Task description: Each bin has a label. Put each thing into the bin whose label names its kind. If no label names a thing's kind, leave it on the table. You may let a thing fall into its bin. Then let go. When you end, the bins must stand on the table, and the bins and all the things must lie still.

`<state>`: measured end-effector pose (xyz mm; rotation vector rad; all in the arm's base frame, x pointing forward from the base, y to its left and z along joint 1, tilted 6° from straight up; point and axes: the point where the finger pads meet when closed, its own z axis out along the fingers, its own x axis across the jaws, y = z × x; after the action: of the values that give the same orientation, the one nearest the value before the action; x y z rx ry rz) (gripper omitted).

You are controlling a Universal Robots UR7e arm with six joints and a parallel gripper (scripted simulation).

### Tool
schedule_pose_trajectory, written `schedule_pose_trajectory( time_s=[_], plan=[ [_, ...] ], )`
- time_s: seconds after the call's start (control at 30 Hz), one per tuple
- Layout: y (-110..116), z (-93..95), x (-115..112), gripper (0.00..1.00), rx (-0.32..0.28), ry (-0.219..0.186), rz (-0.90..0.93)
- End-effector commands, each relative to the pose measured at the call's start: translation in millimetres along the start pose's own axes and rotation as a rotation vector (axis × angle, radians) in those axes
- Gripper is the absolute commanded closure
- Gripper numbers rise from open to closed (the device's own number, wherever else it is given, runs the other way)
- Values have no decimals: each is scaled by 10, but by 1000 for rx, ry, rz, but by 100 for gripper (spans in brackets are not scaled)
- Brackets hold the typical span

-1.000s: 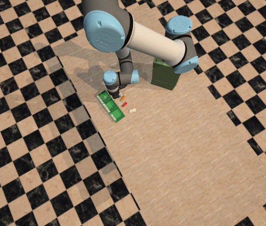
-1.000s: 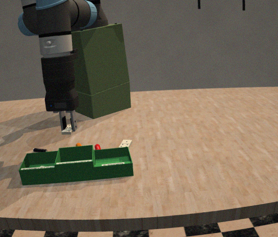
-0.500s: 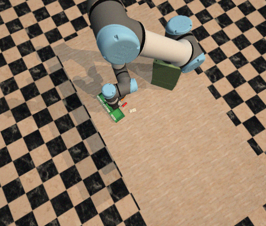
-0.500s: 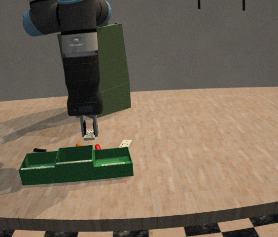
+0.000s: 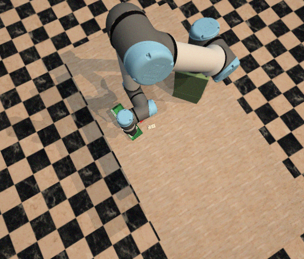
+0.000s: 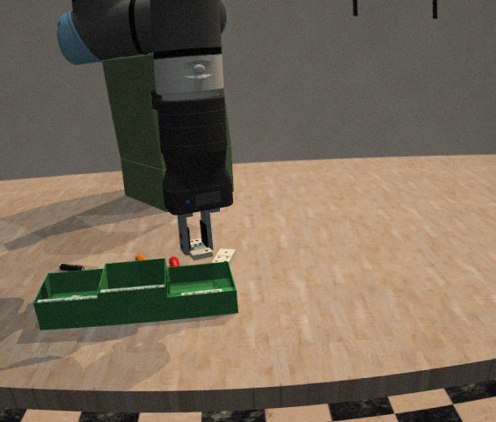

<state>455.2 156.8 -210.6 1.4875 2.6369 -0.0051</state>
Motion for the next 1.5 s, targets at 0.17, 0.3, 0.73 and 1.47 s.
schedule_pose_trajectory(
  time_s=[0.17,0.3,0.73,1.47],
  plan=[
    [-22,-1,12,51,5,2,-276],
    [-20,-2,12,51,7,2,-365],
    [-19,-5,10,51,11,3,-672],
    [-18,-2,-5,51,16,13,-1173]
  ],
)
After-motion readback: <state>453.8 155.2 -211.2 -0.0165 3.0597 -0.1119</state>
